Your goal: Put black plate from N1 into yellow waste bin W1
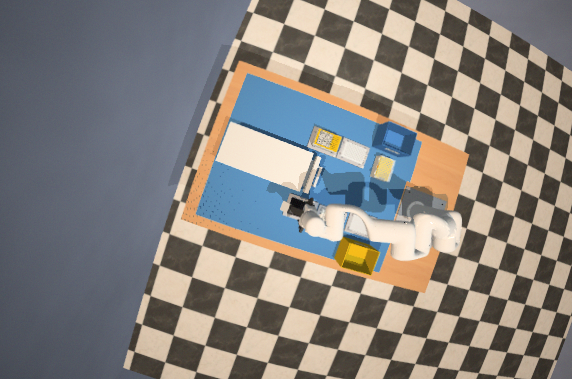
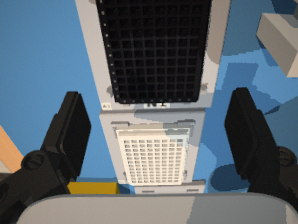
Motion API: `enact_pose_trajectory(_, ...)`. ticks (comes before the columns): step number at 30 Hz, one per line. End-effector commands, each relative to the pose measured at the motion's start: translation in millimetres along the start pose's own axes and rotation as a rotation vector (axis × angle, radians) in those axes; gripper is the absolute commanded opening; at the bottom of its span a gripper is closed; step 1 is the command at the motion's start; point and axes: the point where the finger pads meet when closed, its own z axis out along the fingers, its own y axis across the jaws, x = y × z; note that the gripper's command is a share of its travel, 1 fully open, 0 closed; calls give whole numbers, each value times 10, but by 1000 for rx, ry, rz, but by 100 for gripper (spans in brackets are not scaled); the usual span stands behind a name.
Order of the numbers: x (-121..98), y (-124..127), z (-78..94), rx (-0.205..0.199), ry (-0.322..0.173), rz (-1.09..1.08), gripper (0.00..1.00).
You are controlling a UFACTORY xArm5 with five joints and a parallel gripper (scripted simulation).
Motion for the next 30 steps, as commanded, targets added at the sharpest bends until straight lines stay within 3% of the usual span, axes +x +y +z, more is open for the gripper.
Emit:
enact_pose_trajectory(1,11,-4,47,1,5,0,100)
enact_pose_trajectory(30,12,-8,464,1,5,0,100)
